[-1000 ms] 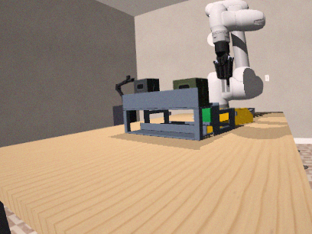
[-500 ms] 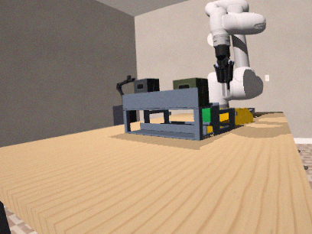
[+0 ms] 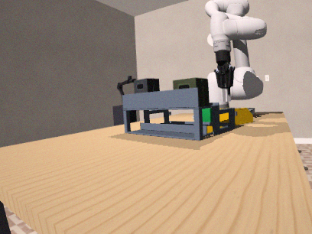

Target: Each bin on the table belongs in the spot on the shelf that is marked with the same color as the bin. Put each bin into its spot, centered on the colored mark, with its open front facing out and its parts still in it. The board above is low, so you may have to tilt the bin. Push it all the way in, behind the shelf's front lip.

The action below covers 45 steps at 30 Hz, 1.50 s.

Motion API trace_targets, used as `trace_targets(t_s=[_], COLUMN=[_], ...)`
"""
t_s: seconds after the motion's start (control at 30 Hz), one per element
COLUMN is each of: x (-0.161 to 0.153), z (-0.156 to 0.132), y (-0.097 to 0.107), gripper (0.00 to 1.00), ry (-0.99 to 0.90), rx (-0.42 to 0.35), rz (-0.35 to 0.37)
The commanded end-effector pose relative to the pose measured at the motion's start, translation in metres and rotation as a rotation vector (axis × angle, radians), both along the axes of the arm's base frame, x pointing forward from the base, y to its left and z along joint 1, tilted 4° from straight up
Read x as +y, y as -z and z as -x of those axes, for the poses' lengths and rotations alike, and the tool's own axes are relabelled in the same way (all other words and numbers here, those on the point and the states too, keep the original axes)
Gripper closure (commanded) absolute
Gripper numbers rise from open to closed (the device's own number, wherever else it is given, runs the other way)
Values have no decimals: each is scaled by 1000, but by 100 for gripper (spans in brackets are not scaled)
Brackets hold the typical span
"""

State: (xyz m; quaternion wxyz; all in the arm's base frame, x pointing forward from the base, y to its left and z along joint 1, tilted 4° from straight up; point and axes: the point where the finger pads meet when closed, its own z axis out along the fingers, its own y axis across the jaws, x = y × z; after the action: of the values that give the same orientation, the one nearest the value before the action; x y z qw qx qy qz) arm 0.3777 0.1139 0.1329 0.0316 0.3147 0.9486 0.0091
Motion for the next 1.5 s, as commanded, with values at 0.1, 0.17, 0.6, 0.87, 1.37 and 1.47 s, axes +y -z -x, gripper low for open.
trace_targets(t_s=[0.1, 0.17, 0.6, 0.87, 1.37, 1.47], x=[0, 0, 0, 0, -1, -1], z=[-1, -1, -2, -1, -1, -1], y=[13, 15, 21, 22, 22, 23], gripper=[76, 76, 76, 76, 76, 76], ry=[0, 0, 0, 0, 1, 1], rx=[-3, -3, -3, -2, 0, 0], rz=[3, 3, 3, 3, 4, 4])
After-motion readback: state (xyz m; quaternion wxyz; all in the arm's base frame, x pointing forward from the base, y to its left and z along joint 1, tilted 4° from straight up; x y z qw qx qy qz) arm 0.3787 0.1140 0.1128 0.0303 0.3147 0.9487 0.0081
